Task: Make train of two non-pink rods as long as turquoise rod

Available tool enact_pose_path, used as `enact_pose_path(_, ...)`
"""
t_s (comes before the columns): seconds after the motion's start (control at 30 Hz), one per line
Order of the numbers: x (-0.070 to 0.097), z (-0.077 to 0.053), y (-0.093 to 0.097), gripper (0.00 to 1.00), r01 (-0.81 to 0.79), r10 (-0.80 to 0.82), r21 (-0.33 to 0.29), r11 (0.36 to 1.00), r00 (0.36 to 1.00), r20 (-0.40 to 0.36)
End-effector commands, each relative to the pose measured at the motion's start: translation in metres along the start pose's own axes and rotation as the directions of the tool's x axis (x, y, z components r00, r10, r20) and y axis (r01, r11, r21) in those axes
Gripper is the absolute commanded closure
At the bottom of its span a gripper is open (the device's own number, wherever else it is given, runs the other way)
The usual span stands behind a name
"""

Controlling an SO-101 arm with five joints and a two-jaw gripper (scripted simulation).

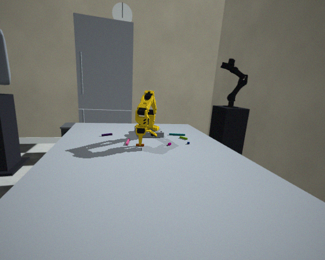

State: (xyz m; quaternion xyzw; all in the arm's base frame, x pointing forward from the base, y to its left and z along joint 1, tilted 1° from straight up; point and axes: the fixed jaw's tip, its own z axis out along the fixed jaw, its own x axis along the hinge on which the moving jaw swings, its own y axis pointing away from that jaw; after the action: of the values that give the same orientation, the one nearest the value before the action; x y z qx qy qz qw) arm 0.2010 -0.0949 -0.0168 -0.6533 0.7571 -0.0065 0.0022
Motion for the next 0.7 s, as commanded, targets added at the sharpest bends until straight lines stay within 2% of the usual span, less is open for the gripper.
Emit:
enact_pose_path(0.0,-0.0017,0.0038,0.0027,0.93,-0.002,0.002,-0.016,1.000,1.000,0.006)
enact_pose_path(0.67,-0.0017,0.0038,0.0027,0.83,-0.002,0.002,-0.016,1.000,1.000,0.006)
